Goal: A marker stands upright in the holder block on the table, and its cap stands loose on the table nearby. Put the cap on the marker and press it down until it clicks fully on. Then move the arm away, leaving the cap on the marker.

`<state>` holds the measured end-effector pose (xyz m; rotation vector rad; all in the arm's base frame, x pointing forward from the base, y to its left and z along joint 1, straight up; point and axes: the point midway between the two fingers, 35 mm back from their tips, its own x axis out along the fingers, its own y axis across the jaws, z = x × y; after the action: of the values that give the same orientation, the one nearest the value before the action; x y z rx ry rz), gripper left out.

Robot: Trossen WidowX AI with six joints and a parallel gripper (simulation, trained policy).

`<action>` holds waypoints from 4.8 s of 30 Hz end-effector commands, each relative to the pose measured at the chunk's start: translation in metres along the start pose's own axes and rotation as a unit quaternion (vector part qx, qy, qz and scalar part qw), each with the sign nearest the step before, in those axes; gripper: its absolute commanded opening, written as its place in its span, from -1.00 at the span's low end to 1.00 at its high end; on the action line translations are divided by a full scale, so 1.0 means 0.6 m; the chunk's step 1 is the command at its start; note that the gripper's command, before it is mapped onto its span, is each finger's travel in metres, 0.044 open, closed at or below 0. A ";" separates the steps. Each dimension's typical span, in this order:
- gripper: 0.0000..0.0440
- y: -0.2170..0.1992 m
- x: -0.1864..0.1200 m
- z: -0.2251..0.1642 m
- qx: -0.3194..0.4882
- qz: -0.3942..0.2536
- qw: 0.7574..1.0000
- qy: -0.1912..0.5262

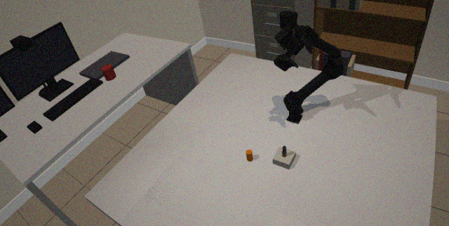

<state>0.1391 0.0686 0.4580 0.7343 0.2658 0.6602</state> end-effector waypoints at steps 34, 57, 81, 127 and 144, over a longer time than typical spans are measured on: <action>0.46 -0.117 0.029 0.059 0.042 -0.046 0.996 0.064; 0.47 -0.232 0.054 0.061 0.089 -0.104 0.982 0.132; 0.46 -0.348 0.073 0.040 0.118 -0.173 0.952 0.225; 0.44 -0.537 0.072 -0.011 0.106 -0.308 0.859 0.395; 0.42 -0.592 0.066 -0.030 0.093 -0.353 0.815 0.451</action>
<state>0.3238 -0.0916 0.2007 0.4167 1.4200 0.2176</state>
